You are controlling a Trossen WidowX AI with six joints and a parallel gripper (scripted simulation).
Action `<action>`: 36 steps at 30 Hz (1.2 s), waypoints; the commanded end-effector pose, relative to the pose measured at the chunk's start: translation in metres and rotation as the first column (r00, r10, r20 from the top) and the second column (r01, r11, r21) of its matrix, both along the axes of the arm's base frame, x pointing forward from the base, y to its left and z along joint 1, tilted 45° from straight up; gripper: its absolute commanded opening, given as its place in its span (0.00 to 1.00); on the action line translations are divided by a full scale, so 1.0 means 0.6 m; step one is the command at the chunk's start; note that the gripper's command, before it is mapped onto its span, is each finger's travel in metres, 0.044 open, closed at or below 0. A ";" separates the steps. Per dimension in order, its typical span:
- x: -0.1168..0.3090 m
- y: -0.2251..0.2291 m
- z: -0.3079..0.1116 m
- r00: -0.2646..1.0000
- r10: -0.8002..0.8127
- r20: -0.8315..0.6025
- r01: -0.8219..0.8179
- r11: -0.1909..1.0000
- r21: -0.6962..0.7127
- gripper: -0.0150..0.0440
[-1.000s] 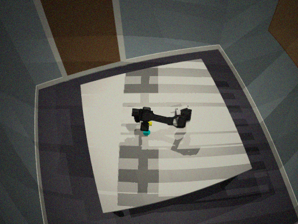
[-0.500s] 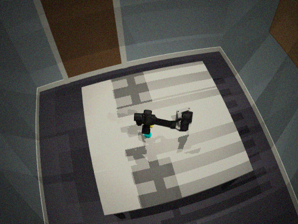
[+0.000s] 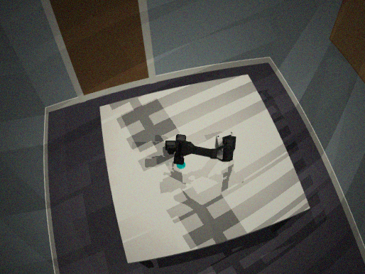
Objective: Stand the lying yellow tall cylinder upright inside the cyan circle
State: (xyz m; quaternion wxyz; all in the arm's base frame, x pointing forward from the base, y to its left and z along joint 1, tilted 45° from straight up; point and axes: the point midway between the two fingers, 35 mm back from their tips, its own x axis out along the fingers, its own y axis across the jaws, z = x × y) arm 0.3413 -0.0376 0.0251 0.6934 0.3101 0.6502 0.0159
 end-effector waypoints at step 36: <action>0.009 0.003 -0.022 0.985 -0.083 0.151 0.110 0.977 -0.185 0.43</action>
